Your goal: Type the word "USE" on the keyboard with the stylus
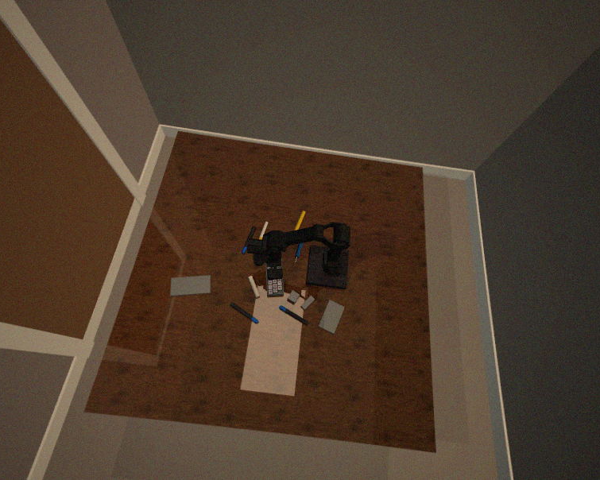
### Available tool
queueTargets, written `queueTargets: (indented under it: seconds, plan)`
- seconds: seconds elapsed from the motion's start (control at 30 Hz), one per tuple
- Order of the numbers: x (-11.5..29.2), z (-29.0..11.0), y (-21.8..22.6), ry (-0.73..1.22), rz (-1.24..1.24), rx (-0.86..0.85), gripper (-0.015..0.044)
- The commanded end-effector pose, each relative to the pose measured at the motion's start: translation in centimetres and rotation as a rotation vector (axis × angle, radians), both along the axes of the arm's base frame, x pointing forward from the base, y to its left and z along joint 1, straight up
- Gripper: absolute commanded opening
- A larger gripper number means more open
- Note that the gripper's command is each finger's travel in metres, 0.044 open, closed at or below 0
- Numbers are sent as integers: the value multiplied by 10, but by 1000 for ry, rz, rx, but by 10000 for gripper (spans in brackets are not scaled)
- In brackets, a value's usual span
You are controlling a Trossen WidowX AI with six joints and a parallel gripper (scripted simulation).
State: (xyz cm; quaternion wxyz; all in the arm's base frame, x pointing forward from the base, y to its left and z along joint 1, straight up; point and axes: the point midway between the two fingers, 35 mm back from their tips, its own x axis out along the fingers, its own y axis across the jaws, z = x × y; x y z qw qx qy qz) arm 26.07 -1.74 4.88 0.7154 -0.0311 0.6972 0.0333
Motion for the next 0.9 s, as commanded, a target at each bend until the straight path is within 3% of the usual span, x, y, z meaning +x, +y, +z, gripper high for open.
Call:
queueTargets:
  seconds: [0.0,0.33,0.53,0.87]
  plan:
    - [2,1,-37,-2,-11,-4,0]
    - [2,1,-45,-2,-11,-5,0]
    - [-32,0,-20,1,-11,-2,0]
    - [-33,-1,-19,1,-11,-2,0]
